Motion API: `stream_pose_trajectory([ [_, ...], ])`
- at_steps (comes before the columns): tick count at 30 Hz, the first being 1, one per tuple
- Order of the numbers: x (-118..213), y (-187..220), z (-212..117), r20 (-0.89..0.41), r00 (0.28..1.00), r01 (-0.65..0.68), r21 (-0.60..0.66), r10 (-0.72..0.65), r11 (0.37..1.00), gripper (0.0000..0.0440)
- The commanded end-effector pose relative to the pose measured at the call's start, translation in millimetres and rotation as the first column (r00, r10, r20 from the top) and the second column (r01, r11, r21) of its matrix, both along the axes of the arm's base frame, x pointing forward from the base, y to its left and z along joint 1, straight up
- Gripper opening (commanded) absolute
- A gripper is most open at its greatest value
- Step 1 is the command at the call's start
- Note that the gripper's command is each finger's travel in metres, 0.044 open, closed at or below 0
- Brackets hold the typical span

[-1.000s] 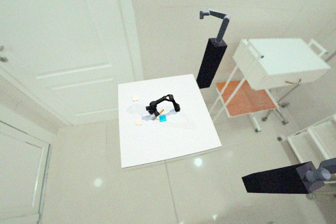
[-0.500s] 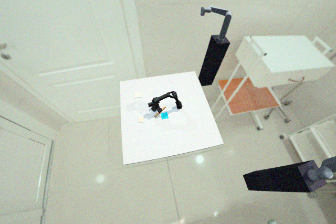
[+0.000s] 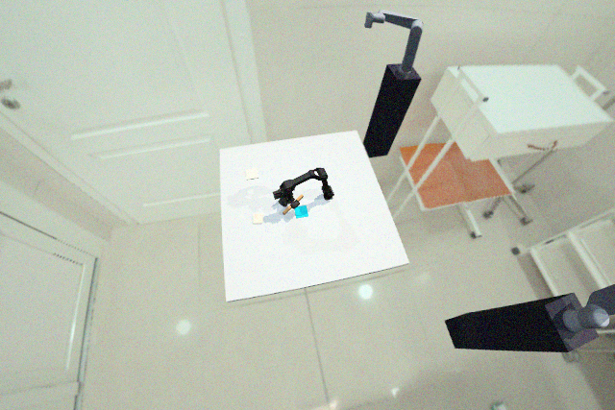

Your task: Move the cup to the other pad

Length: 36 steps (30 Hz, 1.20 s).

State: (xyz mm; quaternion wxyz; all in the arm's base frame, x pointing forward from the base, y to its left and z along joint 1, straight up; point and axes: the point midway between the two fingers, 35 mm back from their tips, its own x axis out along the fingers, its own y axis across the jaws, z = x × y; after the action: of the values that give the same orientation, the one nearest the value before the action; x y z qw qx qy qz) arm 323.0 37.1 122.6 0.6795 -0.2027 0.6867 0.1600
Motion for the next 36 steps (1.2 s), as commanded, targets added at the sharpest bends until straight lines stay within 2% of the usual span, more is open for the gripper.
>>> stream_pose_trajectory([
  [1, -2.3, 10.0, 4.1, 0.014, 1.000, -0.013, 0.007, 0.012, 1.000, 0.0000],
  [20, -31.1, 65.5, 2.6, 0.061, 0.992, -0.107, 0.021, 0.106, 0.994, 0.0000],
  [36, -58.5, 76.9, -25.2, 0.080, 0.991, -0.109, 0.018, 0.107, 0.994, 0.0000],
])
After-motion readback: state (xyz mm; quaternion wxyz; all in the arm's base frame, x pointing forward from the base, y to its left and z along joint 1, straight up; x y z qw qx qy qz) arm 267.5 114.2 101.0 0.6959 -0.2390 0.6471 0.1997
